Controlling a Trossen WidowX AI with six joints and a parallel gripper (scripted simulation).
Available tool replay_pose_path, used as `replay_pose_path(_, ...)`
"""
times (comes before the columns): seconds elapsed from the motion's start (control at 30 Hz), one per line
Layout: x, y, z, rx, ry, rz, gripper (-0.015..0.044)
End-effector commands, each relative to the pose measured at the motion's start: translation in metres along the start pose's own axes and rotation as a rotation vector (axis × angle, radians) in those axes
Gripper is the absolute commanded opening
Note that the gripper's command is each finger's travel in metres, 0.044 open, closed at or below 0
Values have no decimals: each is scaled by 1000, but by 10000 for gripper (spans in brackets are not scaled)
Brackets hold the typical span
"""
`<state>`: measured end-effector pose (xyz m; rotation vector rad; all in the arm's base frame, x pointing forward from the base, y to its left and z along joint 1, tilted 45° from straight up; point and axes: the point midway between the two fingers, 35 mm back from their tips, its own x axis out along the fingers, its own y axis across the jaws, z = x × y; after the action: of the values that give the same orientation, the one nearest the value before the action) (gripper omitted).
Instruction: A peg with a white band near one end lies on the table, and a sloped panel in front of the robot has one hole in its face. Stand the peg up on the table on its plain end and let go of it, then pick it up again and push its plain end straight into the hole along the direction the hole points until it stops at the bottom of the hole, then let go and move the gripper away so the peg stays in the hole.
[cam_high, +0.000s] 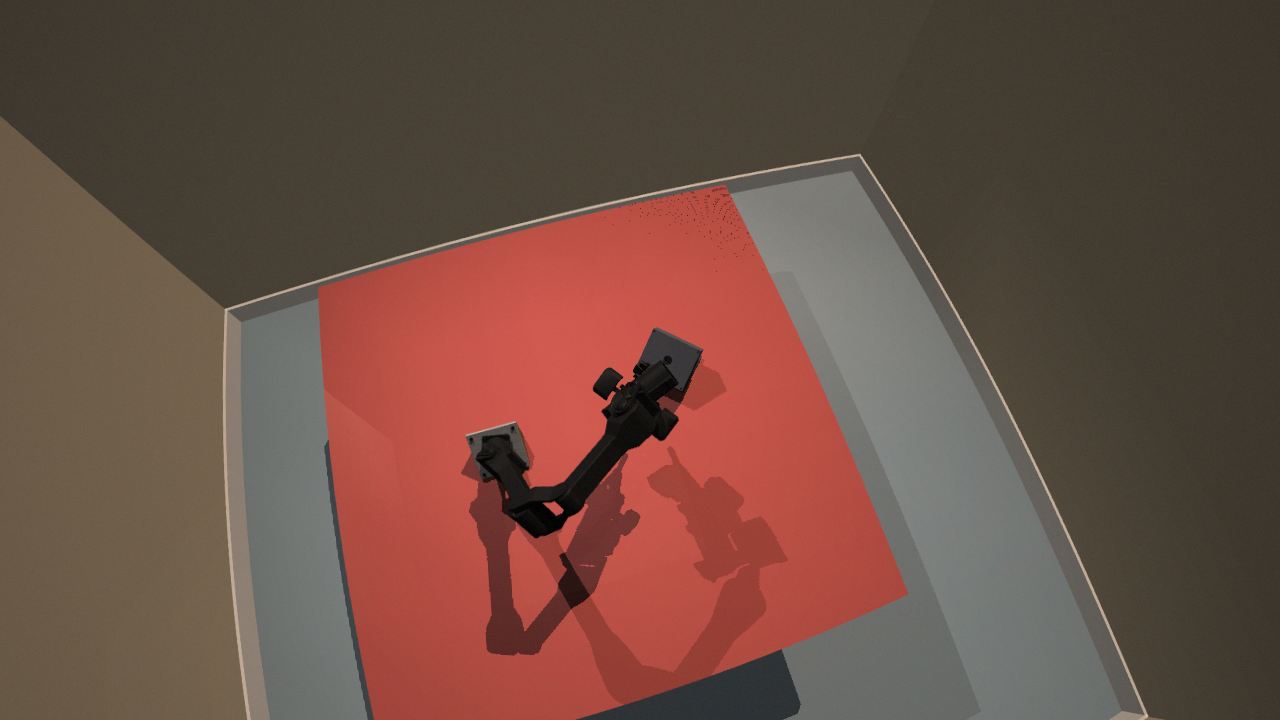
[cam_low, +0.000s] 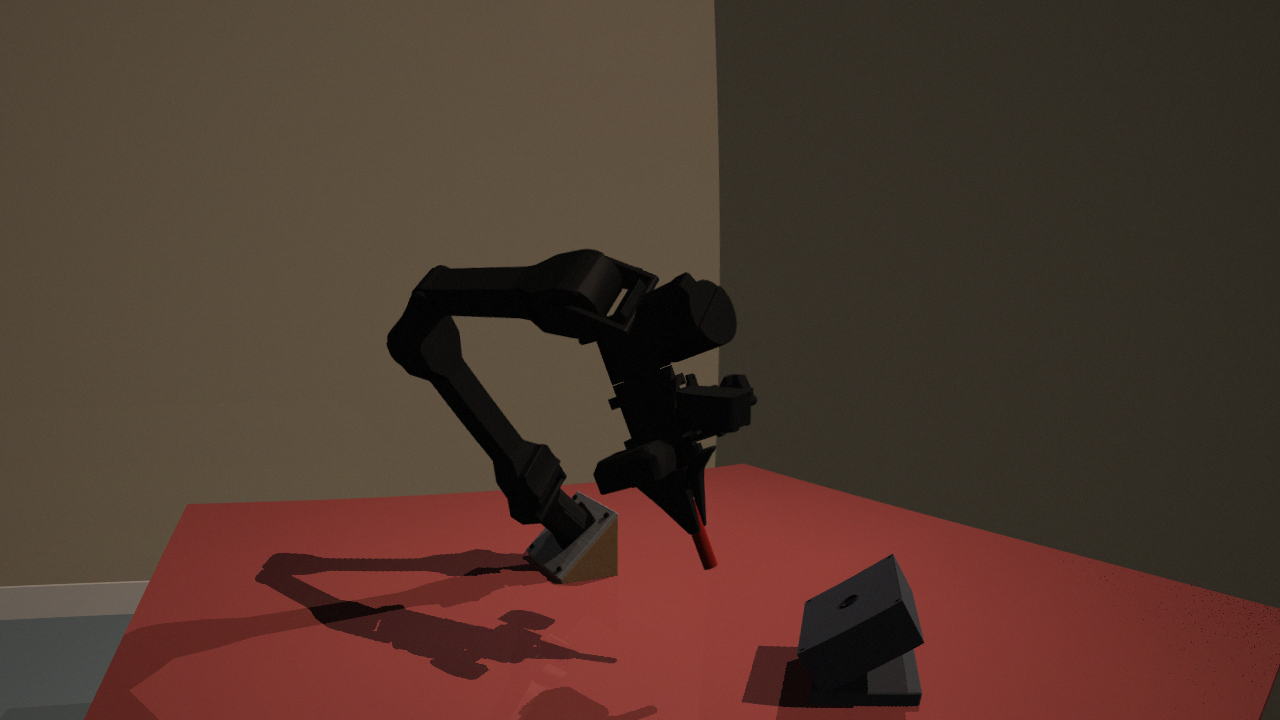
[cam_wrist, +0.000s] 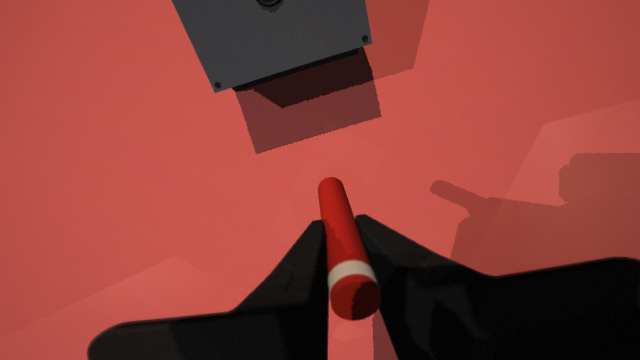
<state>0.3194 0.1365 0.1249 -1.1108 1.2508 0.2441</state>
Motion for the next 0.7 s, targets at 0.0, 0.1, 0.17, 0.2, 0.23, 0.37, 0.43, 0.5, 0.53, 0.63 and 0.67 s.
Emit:
replay_pose_path(0.0, 0, 3, 13, -26, -30, 8, 0)
replay_pose_path(0.1, 0, 5, 21, -42, -50, 10, 0)
replay_pose_path(0.17, 1, 6, 26, -52, -64, 11, 0)
replay_pose_path(0.2, 1, 6, 29, -58, -70, 12, 0)
replay_pose_path(0.23, 1, 7, 32, -63, -77, 13, 0)
replay_pose_path(0.37, 1, 9, 43, -84, -104, 15, 0)
replay_pose_path(0.43, 1, 10, 48, -95, -117, 16, 0)
replay_pose_path(0.5, 1, 11, 54, -106, -131, 16, 0)
replay_pose_path(0.53, 1, 12, 56, -111, -137, 17, 0)
replay_pose_path(0.63, 1, 14, 65, -128, -158, 17, 0)
replay_pose_path(0.67, 1, 14, 67, -133, -164, 17, 0)
